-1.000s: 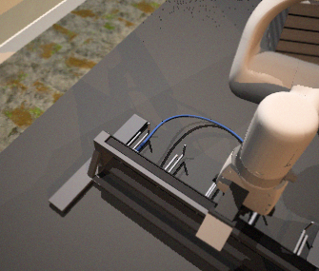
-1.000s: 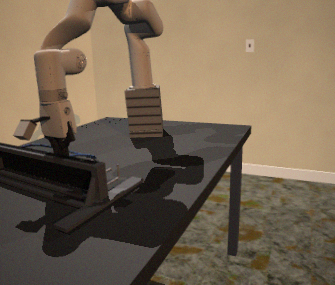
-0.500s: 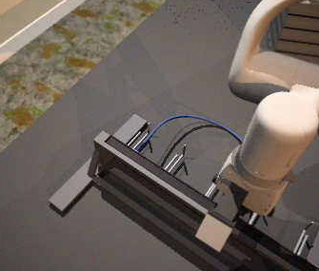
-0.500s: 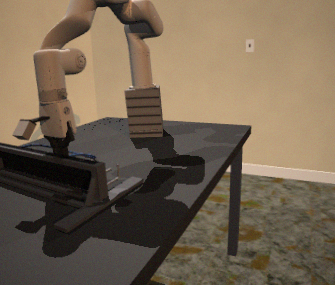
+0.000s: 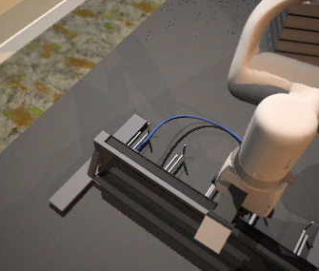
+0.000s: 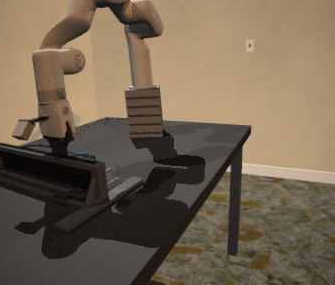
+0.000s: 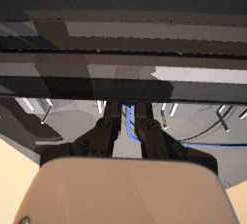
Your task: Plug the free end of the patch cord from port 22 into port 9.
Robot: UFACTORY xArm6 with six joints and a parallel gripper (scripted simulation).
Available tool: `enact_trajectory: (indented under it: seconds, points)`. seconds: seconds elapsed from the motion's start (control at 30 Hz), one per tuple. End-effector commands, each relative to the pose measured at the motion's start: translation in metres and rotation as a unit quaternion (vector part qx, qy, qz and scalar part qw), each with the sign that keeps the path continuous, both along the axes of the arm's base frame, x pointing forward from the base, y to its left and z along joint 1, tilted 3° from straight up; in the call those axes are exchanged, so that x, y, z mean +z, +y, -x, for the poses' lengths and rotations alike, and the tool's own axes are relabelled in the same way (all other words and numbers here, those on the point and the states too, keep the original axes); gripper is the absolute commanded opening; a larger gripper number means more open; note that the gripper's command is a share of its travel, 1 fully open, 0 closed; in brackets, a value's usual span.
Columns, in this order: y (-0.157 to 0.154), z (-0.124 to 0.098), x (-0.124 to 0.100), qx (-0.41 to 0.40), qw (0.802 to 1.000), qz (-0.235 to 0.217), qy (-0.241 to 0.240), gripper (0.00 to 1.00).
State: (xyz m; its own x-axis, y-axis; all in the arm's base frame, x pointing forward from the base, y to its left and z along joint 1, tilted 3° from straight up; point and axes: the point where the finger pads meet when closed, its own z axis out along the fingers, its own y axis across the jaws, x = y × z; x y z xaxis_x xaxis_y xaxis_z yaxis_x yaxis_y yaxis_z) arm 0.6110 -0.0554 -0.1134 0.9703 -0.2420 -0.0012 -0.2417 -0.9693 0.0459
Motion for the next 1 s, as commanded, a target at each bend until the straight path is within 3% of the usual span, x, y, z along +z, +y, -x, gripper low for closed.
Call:
enact_trajectory:
  seconds: [0.0,0.73,0.77,0.97]
  points:
    - [-0.0001,-0.0025,0.0026,0.000,1.000,0.000,-0.002,0.00]
    - [0.0001,-0.0016,0.0020,0.000,1.000,0.000,-0.001,0.00]
    - [0.0000,-0.0019,0.0020,0.000,1.000,0.000,-0.001,0.38]
    - [0.0000,-0.0017,0.0017,0.000,1.000,0.000,-0.001,0.38]
